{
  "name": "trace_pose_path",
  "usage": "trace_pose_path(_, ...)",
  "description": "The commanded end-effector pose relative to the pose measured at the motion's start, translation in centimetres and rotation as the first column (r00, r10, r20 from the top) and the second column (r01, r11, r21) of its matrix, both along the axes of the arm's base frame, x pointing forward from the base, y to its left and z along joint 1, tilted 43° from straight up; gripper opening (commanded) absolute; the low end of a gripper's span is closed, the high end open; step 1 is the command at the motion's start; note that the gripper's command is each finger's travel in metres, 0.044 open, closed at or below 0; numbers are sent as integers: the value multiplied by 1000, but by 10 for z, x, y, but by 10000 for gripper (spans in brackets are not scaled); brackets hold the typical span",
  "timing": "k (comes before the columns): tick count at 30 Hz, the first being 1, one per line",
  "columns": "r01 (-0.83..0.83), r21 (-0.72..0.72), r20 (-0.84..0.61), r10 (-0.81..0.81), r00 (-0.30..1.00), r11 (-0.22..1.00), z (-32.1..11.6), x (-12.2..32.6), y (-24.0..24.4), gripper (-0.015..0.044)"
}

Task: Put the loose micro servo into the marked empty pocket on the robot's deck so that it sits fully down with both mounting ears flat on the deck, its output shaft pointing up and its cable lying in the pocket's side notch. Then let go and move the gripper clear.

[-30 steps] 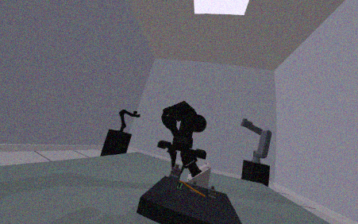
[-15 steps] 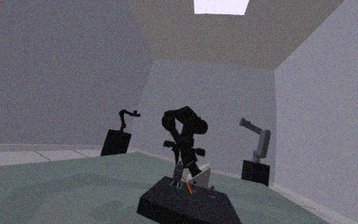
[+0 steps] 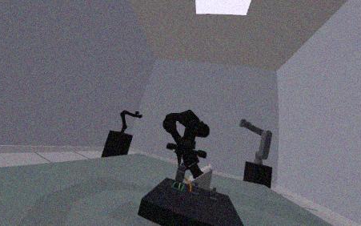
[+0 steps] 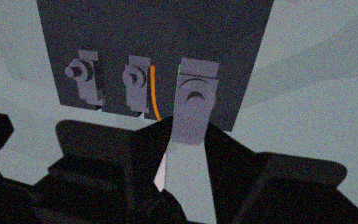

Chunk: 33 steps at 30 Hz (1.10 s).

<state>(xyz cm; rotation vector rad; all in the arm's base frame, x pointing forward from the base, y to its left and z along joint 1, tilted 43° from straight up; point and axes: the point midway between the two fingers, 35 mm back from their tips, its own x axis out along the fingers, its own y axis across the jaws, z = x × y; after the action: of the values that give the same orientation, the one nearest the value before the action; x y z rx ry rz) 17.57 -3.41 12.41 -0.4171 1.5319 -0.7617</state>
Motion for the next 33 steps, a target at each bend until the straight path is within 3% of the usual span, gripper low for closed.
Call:
trace_pose_path(1,-3,4,2,3,1000,1000,-5,-3,-4,0)
trace_pose_path(33,-3,3,3,3,1000,1000,-12,-4,-12,0)
